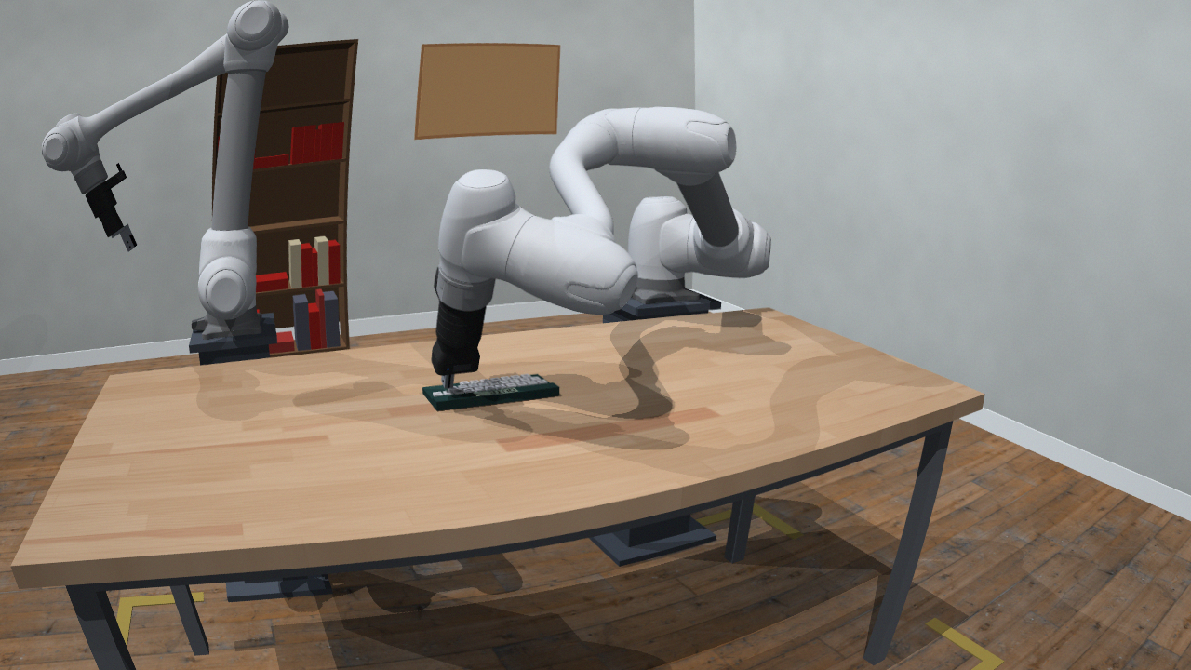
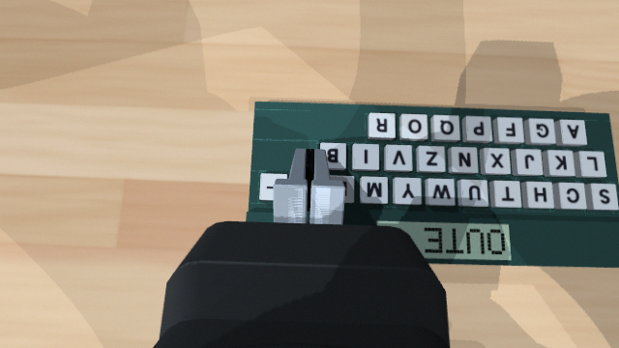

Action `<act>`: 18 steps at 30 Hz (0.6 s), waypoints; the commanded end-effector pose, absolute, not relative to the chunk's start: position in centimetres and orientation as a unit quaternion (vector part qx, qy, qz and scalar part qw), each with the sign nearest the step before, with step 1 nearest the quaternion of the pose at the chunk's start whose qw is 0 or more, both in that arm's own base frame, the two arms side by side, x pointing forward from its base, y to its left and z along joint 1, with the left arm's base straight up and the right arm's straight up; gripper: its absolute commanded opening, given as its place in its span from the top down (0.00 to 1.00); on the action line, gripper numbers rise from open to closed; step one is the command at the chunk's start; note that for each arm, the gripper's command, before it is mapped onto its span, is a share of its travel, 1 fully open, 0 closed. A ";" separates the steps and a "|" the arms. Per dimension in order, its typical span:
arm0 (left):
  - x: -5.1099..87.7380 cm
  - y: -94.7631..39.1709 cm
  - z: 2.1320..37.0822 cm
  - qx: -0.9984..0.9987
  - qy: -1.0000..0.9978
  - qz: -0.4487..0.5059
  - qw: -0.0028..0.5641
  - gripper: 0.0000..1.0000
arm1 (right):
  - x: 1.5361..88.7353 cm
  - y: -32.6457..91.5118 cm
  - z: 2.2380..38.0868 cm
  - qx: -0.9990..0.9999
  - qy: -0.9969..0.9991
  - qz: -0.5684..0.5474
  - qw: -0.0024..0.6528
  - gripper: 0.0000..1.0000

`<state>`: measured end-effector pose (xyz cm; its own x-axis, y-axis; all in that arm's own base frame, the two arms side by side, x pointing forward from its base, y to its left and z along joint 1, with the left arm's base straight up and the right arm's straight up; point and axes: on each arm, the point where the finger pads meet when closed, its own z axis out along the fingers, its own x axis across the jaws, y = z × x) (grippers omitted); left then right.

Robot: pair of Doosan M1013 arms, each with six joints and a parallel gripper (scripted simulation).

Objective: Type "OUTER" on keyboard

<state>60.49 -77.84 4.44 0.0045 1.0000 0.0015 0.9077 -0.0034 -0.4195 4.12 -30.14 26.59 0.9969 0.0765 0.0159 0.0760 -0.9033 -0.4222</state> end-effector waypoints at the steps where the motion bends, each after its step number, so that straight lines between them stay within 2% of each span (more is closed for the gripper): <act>1: 60.0 -77.7 4.8 -0.692 -0.688 0.155 0.151 1.00 | 4.2 -30.0 26.9 -0.975 -0.040 -0.003 0.216 0.00; 18: 56.6 -73.7 4.8 -0.692 -0.688 0.155 0.151 1.00 | 4.2 -30.0 26.9 -0.975 -0.040 -0.003 0.216 0.00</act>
